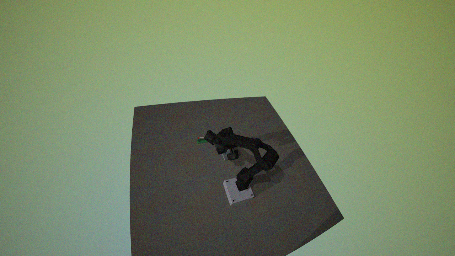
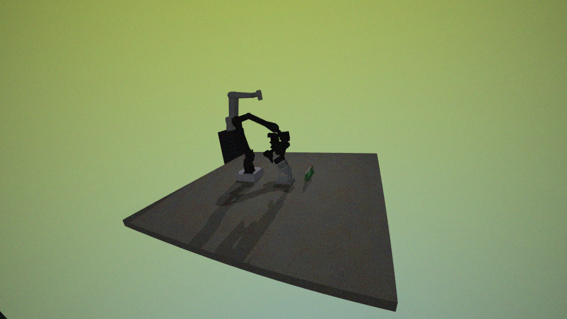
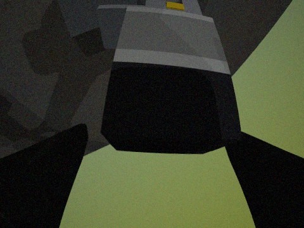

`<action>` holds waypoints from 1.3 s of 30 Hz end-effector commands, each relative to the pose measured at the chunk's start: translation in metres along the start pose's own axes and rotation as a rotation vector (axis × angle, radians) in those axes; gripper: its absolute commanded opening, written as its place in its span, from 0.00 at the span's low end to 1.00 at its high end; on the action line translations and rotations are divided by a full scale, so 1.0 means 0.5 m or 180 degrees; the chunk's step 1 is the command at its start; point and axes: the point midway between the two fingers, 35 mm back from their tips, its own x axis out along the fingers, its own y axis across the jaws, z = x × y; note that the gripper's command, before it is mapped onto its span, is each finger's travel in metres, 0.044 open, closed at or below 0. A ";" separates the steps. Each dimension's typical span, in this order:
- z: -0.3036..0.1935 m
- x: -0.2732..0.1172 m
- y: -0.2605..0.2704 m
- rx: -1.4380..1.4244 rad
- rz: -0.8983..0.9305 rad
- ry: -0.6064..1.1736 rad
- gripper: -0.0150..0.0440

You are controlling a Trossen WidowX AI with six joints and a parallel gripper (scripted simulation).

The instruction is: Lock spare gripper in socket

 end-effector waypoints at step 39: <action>-0.098 -0.100 -0.040 -0.0088 0.0013 0.0032 0.96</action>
